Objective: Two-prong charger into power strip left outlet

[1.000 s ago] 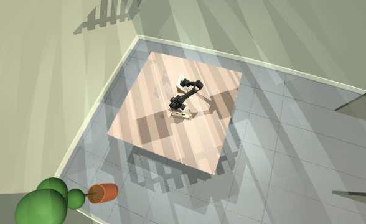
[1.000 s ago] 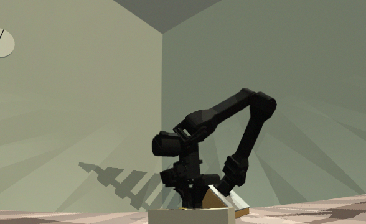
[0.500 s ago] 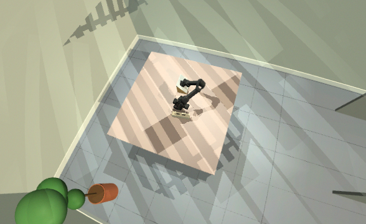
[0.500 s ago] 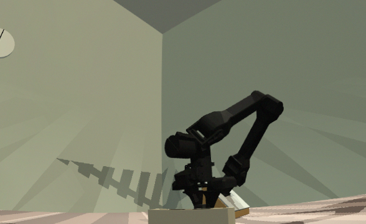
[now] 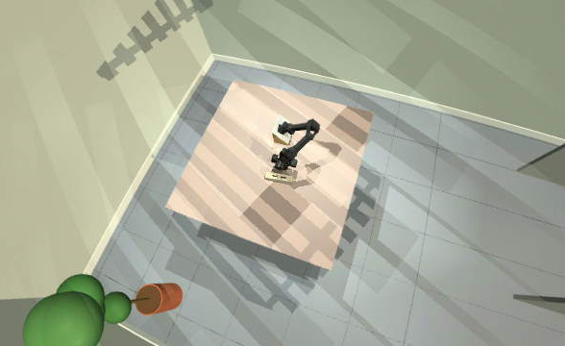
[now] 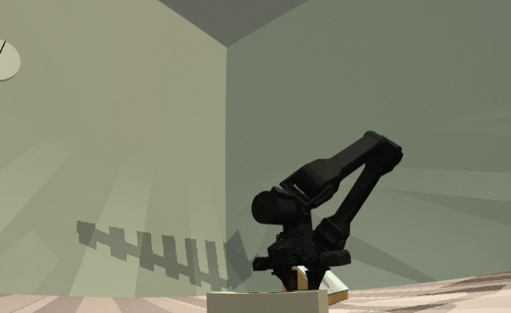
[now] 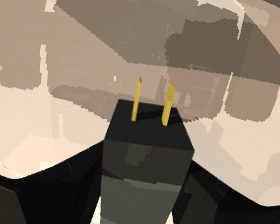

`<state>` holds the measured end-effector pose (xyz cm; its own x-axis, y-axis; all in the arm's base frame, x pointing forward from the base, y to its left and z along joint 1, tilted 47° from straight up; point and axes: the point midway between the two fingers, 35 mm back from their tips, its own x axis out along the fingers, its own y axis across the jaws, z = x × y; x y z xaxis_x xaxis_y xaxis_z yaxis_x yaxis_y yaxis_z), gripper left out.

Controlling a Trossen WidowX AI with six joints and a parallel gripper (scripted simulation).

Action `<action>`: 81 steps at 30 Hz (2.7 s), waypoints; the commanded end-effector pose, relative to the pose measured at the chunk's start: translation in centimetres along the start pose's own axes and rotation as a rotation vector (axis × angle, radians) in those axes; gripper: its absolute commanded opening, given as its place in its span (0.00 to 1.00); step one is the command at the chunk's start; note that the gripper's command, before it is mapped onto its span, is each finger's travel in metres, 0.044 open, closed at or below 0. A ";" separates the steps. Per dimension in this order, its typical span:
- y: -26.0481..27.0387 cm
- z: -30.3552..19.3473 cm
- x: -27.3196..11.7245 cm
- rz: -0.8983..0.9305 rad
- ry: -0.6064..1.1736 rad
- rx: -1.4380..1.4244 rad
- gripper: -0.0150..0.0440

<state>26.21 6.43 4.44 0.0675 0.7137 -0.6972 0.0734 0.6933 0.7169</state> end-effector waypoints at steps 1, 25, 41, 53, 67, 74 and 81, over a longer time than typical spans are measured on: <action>0.4 -0.3 0.2 0.007 0.002 -0.026 0.25; 1.2 2.3 0.1 0.009 0.002 -0.051 0.25; 1.6 4.0 0.1 0.011 0.001 -0.069 0.25; 1.7 4.3 0.0 0.011 0.001 -0.071 0.25; 1.7 4.4 0.0 0.011 0.001 -0.071 0.25; 1.7 4.5 0.0 0.011 0.001 -0.071 0.25; 1.8 4.6 0.0 0.011 0.001 -0.071 0.25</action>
<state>30.74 7.15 5.52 0.0648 0.7179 -0.6931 0.0054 0.6943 0.7196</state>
